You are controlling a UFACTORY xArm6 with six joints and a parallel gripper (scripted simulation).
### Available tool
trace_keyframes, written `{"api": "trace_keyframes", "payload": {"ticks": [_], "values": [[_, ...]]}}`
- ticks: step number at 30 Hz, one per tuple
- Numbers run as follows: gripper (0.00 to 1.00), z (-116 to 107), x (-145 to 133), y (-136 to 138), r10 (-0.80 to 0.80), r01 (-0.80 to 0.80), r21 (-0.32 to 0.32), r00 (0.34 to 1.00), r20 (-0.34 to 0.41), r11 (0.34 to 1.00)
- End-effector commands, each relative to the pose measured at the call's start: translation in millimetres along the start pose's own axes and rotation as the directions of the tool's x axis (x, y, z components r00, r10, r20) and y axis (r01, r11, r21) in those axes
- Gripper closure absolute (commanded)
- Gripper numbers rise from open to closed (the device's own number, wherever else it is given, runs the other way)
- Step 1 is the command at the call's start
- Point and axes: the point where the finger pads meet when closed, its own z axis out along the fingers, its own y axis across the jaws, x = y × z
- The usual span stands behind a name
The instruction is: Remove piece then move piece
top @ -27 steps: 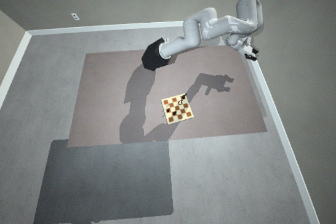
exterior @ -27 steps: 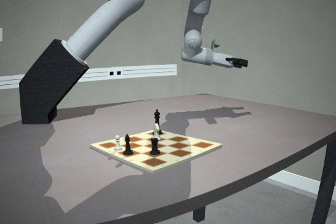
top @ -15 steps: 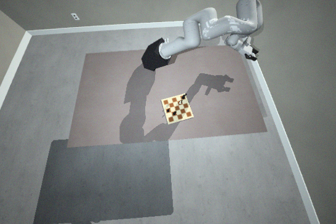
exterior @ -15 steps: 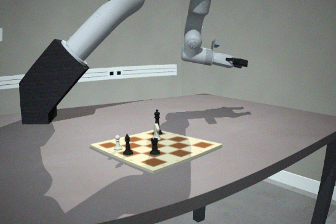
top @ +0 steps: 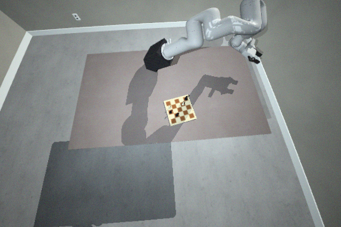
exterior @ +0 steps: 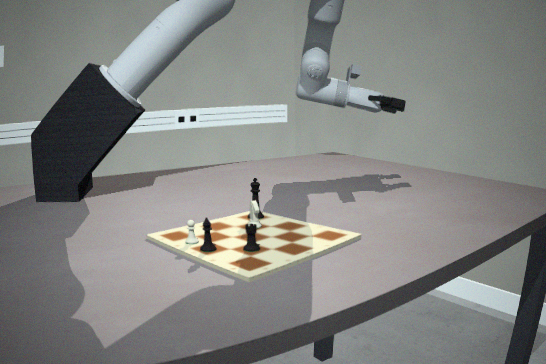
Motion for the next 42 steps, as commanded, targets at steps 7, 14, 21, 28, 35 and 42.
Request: {"api": "trace_keyframes", "payload": {"ticks": [7,14,21,28,35,42], "values": [[0.0,19.6,-27.2,80.0,0.067,-0.039,-0.239,0.992,0.11,0.97],[0.0,20.9,-49.0,146.0,0.155,-0.065,-0.441,0.973,0.173,0.895],[0.0,7.3,-71.0,217.2,0.286,-0.089,-0.662,0.938,0.196,0.744],[0.0,-10.7,-84.2,261.0,0.385,-0.102,-0.797,0.907,0.172,0.596],[0.0,-34.0,-95.3,297.7,0.48,-0.111,-0.903,0.87,0.114,0.416],[0.0,-72.2,-107.6,335.5,0.588,-0.118,-0.986,0.809,-0.028,0.115]]}}
